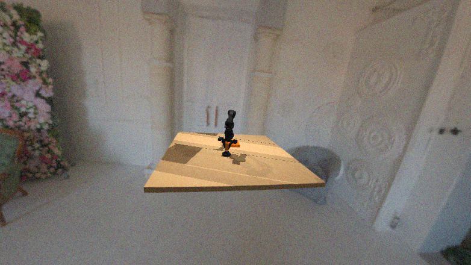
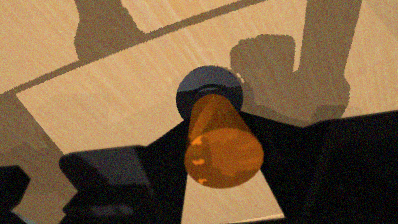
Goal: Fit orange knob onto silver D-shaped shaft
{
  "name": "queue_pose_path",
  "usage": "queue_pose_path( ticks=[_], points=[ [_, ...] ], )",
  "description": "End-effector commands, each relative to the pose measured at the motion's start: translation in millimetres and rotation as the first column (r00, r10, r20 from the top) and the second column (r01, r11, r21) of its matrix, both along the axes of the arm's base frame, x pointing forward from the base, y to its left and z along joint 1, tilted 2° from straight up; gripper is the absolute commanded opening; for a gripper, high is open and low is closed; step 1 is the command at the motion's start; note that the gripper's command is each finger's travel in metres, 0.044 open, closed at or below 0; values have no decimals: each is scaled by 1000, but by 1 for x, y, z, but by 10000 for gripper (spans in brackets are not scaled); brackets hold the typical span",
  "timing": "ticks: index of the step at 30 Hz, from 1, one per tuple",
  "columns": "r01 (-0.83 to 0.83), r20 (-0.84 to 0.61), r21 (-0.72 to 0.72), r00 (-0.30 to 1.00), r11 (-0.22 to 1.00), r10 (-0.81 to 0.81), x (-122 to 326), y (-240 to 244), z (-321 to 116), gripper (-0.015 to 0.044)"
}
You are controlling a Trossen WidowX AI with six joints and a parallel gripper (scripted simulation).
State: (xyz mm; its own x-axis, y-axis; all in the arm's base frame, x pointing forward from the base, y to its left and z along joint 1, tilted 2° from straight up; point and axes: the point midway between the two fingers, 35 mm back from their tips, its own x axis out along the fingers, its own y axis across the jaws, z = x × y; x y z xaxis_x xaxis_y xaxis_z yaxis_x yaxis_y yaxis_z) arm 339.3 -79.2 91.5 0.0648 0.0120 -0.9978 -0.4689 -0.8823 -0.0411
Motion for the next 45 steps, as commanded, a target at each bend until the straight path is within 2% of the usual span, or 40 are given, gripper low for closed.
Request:
queue_pose_path(
  ticks=[1, 6, 9, 13, 17, 21, 27, 29, 45],
  points=[
    [-5, 4, -1, 1000, 1000, 5, 0, 0, 4, 0],
    [124, 2, 8, 992, 992, -124, 0, 0, 5, 0],
    [303, -3, 20, 953, 953, -303, 1, 0, 5, 0],
    [554, -14, 36, 832, 832, -554, 1, -1, 5, 0],
    [762, -29, 48, 648, 646, -761, 1, -1, 4, 0],
    [910, -47, 56, 414, 411, -909, 0, -1, 3, 0],
    [998, -76, 57, 9, 5, -997, -1, -1, 2, 0],
    [996, -81, 56, -68, -72, -994, -1, 0, 2, 0],
    [993, -83, 56, -95, -99, -992, 0, 0, -1, 0]
  ],
)
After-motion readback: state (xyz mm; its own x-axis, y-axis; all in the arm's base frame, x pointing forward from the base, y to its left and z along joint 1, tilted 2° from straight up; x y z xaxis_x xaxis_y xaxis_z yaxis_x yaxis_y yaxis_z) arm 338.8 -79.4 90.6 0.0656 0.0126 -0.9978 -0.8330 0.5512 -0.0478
